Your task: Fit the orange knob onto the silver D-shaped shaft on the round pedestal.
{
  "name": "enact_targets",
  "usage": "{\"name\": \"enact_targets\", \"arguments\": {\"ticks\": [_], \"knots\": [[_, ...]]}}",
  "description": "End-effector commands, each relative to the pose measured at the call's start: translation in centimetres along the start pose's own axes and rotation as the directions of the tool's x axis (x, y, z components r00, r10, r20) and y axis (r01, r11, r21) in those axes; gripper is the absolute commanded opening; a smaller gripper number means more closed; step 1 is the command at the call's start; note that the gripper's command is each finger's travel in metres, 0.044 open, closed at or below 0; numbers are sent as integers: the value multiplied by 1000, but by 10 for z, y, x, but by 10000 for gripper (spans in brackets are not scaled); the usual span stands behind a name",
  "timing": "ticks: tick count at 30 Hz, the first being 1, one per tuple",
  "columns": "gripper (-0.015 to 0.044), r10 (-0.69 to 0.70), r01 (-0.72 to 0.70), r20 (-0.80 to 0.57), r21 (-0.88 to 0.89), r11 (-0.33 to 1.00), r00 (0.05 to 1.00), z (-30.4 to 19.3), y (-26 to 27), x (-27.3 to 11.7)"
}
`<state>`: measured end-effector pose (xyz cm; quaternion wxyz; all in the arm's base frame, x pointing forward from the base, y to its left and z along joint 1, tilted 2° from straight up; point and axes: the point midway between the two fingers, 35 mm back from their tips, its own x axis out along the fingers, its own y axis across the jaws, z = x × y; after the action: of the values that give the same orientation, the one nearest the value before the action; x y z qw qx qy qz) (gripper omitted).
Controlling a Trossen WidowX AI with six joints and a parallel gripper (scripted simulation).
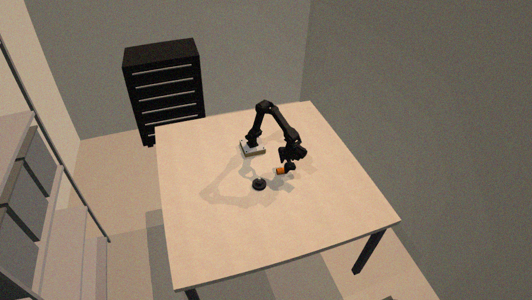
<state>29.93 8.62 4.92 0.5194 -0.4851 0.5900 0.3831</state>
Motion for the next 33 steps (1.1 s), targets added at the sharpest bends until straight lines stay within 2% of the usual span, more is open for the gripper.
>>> {"name": "enact_targets", "arguments": {"ticks": [1,18,26,33], "knots": [[440,9,-10,-12,-7,1000,1000,0,2,10],[440,10,-10,-12,-7,1000,1000,4,3,35],[240,10,-10,-12,-7,1000,1000,4,3,35],[240,10,-10,-12,-7,1000,1000,4,3,35]]}}
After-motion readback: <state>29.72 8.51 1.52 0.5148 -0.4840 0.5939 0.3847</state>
